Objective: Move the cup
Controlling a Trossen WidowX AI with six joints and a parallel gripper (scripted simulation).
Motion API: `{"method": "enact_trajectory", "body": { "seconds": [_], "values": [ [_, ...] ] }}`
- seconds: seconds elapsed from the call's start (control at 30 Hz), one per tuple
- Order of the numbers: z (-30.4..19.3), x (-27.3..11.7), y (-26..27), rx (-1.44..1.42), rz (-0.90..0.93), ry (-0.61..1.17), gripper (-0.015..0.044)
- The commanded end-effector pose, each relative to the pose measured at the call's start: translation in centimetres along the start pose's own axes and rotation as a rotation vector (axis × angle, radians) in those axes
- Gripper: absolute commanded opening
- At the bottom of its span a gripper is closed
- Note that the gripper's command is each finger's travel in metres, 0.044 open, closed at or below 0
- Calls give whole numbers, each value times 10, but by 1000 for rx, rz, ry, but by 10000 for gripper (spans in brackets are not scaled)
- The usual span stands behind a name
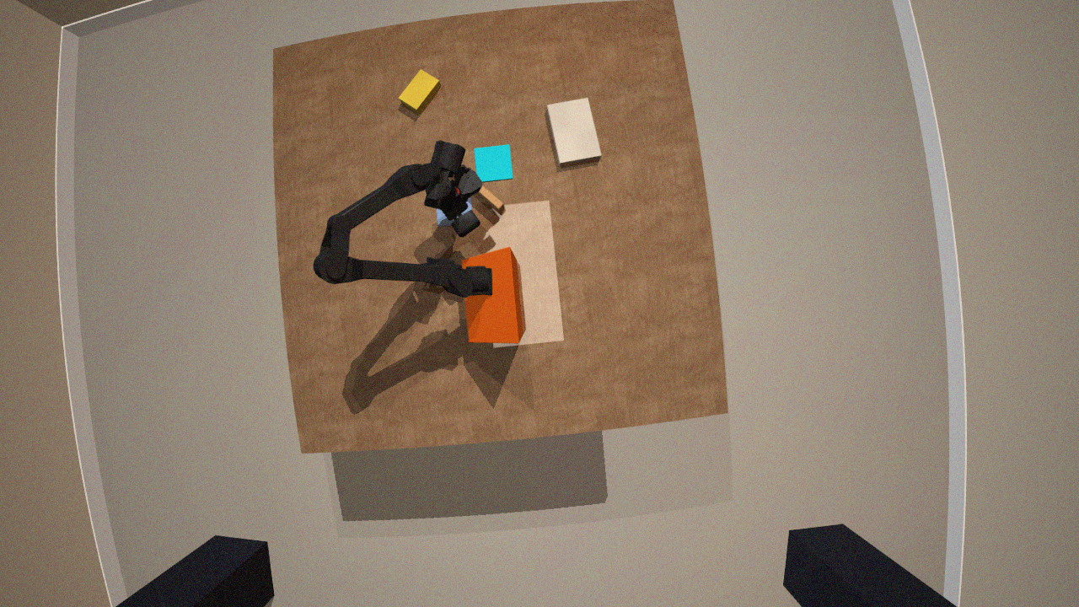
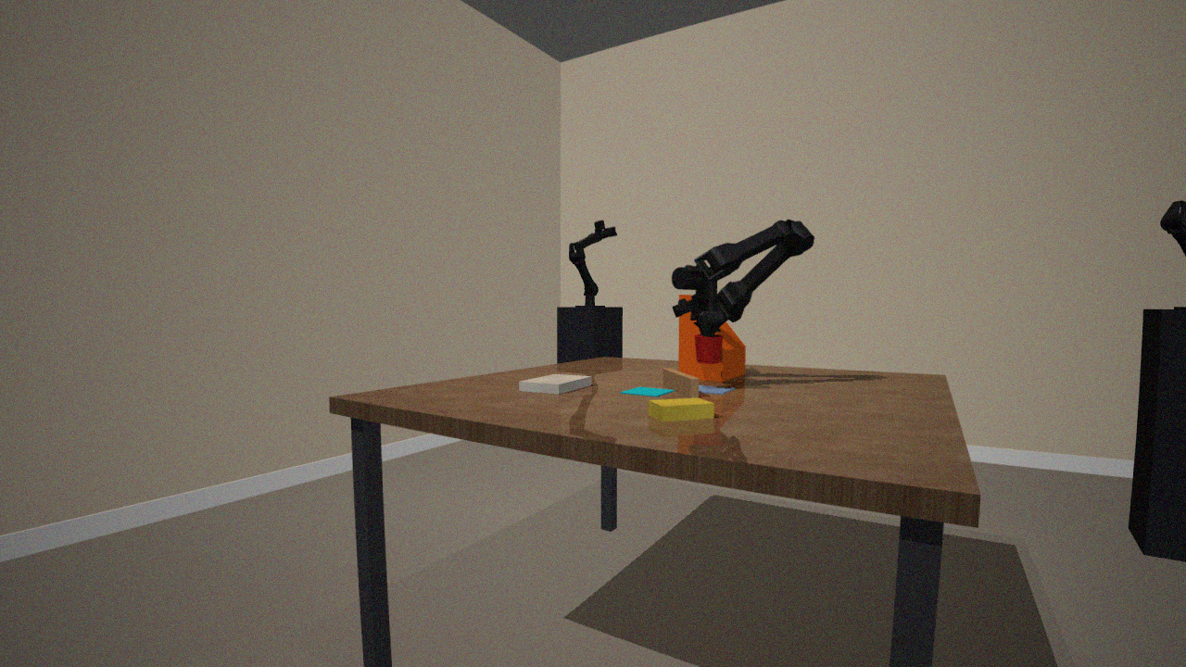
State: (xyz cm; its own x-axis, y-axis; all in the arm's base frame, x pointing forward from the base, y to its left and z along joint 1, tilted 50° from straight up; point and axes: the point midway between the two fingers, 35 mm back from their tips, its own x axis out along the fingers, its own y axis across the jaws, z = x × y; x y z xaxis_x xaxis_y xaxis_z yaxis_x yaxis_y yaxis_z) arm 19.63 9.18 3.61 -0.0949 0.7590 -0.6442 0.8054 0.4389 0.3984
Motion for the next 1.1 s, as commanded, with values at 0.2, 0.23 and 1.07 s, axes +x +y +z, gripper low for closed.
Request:
{"method": "enact_trajectory", "body": {
  "seconds": [0.2,0.23,1.07],
  "values": [
    [1,0,0,1,0,0,0],
    [2,0,1,0,0,0,0],
    [40,-3,14,-7,-1,-5,0]
  ]
}}
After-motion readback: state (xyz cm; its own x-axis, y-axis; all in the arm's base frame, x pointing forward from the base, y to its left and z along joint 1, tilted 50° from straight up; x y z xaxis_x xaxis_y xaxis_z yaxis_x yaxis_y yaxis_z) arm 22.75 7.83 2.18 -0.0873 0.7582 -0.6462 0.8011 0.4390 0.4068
